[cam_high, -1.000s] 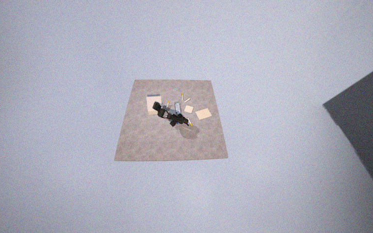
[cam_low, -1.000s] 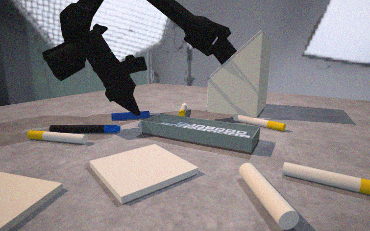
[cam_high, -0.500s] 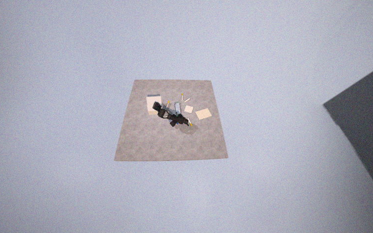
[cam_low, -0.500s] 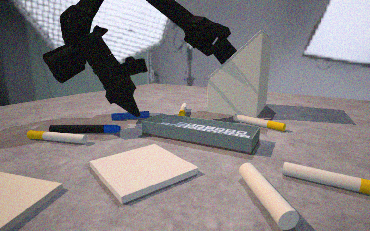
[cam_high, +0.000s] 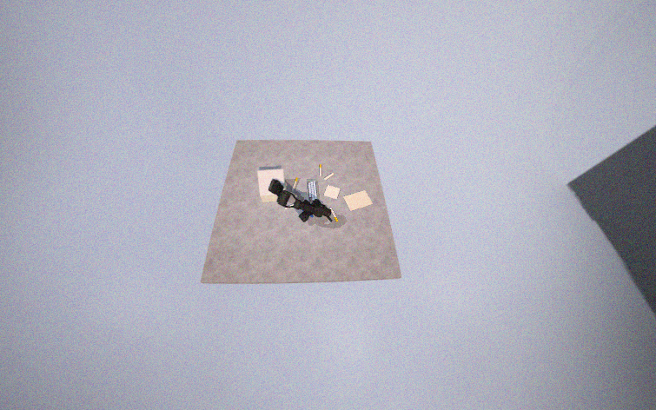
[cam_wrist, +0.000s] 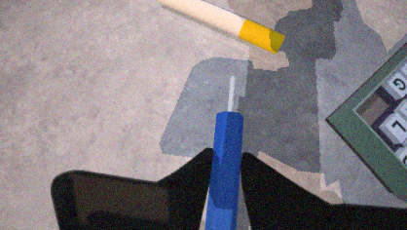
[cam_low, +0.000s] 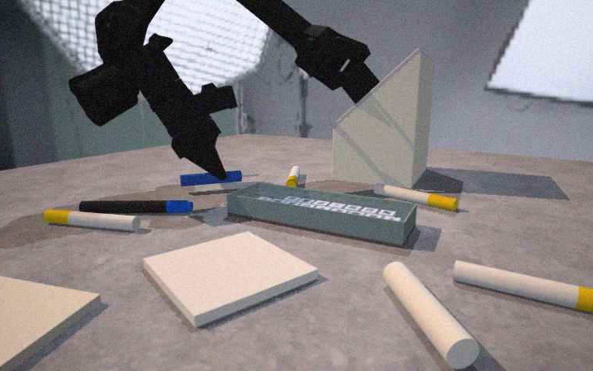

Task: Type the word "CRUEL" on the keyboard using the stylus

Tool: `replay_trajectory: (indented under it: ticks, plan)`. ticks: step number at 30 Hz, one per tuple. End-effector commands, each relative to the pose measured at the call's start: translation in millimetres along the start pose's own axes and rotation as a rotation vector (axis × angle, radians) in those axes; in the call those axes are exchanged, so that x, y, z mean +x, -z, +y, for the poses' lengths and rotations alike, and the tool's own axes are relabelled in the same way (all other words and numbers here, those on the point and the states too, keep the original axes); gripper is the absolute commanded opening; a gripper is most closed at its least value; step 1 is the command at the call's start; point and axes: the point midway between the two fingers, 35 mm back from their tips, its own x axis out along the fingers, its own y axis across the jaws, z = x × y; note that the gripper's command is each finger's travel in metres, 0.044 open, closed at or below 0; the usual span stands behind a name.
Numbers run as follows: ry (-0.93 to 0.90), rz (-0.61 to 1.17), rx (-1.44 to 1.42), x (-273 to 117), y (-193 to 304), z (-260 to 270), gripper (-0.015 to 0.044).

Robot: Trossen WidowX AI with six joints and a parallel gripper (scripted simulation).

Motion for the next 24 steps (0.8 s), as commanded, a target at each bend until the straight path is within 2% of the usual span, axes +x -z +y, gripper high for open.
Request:
replay_trajectory:
  ticks: [1, 12, 24]
  plan:
    - [0.011, 0.011, 0.008, -25, -11, 0, 0.0000]
    - [0.006, 0.010, 0.006, -31, -16, 0, 0.0000]
    - [0.052, -0.036, 0.346, -30, -20, -28, 0.0000]
